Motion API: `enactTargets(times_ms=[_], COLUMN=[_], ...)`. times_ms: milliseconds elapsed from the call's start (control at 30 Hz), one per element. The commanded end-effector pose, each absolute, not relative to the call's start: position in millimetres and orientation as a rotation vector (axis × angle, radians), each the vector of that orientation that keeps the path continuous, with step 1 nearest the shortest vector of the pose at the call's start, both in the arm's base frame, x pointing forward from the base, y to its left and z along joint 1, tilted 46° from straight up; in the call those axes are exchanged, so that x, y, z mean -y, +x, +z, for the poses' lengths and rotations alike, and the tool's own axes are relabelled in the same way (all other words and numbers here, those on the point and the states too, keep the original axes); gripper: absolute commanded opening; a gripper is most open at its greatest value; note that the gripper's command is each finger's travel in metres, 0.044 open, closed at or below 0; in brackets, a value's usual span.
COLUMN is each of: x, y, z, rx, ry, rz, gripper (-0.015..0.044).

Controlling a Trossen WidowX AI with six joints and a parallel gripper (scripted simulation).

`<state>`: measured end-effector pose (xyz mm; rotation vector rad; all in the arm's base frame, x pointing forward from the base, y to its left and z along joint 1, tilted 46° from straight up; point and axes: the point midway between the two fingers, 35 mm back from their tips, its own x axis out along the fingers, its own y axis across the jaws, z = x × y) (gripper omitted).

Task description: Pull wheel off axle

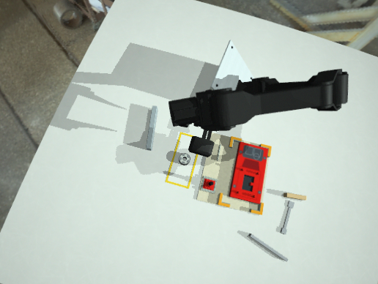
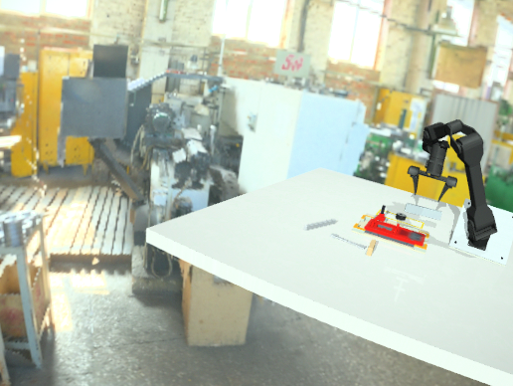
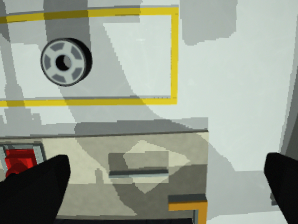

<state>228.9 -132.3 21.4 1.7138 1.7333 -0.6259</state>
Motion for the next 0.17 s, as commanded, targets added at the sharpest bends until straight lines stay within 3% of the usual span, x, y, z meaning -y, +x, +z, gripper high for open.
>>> enactTargets(times_ms=[0,133], x=[131.9,131.9], y=[227.5,227.5], z=[21.3,21.3], rx=[-1.74,-1.74], ry=[1.708,1.708], rz=[-0.625,-0.625], gripper=[0.044,0.044])
